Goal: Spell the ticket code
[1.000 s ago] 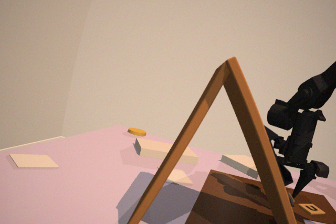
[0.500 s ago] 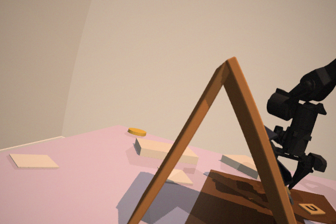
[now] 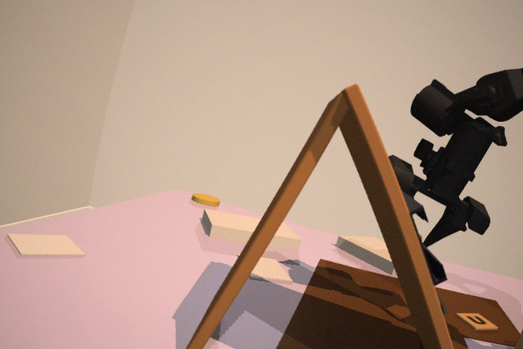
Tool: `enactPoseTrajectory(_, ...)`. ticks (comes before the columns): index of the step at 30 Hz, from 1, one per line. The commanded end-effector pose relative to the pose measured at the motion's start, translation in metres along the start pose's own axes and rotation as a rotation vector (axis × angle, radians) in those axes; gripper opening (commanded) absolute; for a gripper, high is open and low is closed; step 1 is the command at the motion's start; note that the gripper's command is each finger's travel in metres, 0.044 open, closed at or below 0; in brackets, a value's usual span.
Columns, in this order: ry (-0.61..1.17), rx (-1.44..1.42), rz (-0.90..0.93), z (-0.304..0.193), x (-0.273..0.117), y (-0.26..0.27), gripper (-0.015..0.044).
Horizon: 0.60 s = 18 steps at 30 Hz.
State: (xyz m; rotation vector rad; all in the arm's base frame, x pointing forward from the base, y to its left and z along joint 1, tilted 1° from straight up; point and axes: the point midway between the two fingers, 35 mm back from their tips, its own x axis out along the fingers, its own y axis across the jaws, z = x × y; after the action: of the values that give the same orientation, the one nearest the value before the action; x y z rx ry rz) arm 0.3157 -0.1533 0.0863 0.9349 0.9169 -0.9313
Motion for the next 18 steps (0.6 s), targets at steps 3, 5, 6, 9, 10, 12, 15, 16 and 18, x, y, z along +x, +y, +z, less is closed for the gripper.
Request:
enactPoseTrajectory(3, -0.09, 0.002, 0.087, 0.004, -0.026, 0.023, 0.0)
enactPoseTrajectory(5, -0.116, -0.001, 0.118, 0.004, -0.035, 0.031, 0.0)
enactPoseTrajectory(6, -0.128, -0.002, 0.133, 0.004, -0.04, 0.034, 0.0)
enactPoseTrajectory(9, -0.164, -0.005, 0.181, 0.004, -0.055, 0.045, 0.0)
enactPoseTrajectory(10, -0.175, -0.007, 0.197, 0.003, -0.06, 0.048, 0.0)
enactPoseTrajectory(12, -0.197, -0.01, 0.229, 0.002, -0.07, 0.054, 0.0)
enactPoseTrajectory(15, -0.227, -0.013, 0.279, -0.001, -0.086, 0.063, 0.0)
enactPoseTrajectory(16, -0.237, -0.014, 0.296, -0.001, -0.091, 0.066, 0.0)
enactPoseTrajectory(18, -0.256, -0.015, 0.33, -0.003, -0.102, 0.072, 0.0)
